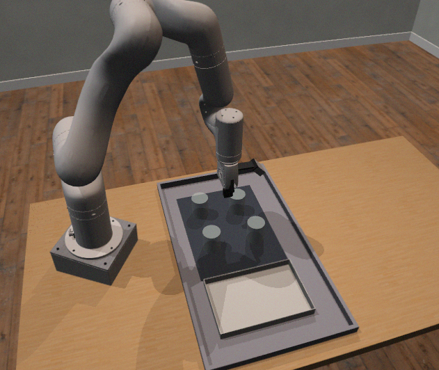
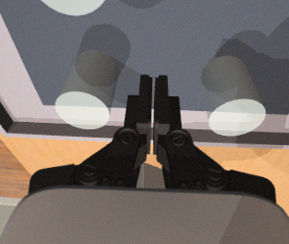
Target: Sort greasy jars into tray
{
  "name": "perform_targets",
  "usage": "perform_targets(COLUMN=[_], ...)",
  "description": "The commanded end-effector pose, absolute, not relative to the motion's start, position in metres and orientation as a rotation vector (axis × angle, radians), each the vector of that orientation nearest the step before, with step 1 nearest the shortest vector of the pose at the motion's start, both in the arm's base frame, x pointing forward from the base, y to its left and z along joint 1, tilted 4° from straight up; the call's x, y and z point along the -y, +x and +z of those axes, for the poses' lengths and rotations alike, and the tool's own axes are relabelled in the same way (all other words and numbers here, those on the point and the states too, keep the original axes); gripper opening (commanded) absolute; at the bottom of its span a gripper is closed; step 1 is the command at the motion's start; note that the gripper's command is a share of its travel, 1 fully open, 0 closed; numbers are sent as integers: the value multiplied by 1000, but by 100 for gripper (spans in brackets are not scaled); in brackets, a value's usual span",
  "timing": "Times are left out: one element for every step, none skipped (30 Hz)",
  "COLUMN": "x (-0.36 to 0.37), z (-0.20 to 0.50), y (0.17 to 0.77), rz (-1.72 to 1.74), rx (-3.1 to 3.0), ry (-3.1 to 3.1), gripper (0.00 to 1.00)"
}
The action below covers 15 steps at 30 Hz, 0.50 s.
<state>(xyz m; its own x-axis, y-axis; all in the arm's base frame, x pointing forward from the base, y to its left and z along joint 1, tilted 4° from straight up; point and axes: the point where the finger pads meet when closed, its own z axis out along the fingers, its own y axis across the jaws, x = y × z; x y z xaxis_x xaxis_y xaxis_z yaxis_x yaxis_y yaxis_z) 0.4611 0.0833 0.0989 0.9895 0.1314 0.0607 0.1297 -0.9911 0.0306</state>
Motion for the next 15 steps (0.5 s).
perform_targets(x=[-121,-128,-136,-136,-136,-144,-144,-144,-144,-143,-143,-143,-143,-143,-143], z=[98,98,97,97,97,97,97,92,87,82,78,73,68,63,59], y=[454,452,450,450,450,448,448,448,448,449,449,449,450,450,450], rz=[104,104,104,104,104,104,104,104,104,104,104,104,104,104,104], rx=[-200,-200,-200,-200,-200,-200,-200,-200,-200,-200,-200,-200,-200,-200,-200], ry=[3096,3096,3096,3096,3096,3096,3096,3096,3096,3096,3096,3096,3096,3096,3096], gripper=[0,0,0,0,0,0,0,0,0,0,0,0,0,0,0])
